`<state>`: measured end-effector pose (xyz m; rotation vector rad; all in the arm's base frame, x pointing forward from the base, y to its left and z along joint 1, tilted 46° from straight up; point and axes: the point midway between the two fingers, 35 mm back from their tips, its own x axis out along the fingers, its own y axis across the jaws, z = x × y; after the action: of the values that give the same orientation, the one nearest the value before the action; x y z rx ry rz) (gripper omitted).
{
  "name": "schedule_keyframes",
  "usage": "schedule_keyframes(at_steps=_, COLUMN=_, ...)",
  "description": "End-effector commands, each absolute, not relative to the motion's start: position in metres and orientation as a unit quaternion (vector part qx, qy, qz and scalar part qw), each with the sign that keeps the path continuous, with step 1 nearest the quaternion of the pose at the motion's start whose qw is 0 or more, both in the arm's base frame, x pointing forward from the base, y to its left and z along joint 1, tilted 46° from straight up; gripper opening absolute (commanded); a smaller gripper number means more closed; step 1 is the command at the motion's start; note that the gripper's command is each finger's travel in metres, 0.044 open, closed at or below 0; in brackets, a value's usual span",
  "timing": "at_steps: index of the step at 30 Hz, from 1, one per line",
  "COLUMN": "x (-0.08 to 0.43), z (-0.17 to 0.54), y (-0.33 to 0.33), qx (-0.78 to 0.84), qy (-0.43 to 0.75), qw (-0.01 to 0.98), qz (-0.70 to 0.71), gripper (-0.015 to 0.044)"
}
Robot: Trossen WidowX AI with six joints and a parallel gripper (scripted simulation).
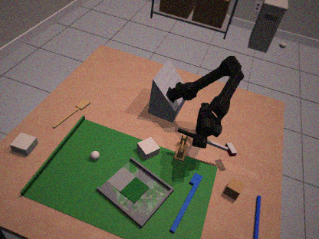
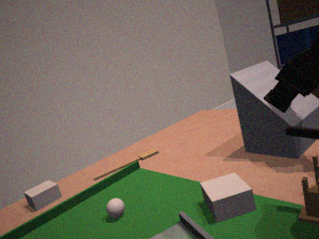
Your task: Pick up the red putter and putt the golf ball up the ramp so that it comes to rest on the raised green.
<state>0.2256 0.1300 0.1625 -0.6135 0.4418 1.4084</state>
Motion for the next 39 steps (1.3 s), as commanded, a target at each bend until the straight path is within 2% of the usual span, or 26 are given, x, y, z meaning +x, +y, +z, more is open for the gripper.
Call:
schedule_keyframes(at_steps=1, x=0.223, z=0.175, y=0.123, qx=-0.275, qy=0.19, qw=0.7, qz=0.631, gripper=0.0)
schedule_keyframes(at_steps=13, x=0.265, z=0.148, y=0.095, qx=-0.306, qy=0.263, qw=0.711, qz=0.576, gripper=0.0)
schedule_keyframes(at_steps=29, x=0.328, z=0.104, y=0.011, qx=-0.347, qy=0.392, qw=0.714, qz=0.464, gripper=0.0)
schedule_keyframes(at_steps=39, x=0.347, z=0.065, y=-0.057, qx=-0.351, qy=0.478, qw=0.698, qz=0.401, gripper=0.0)
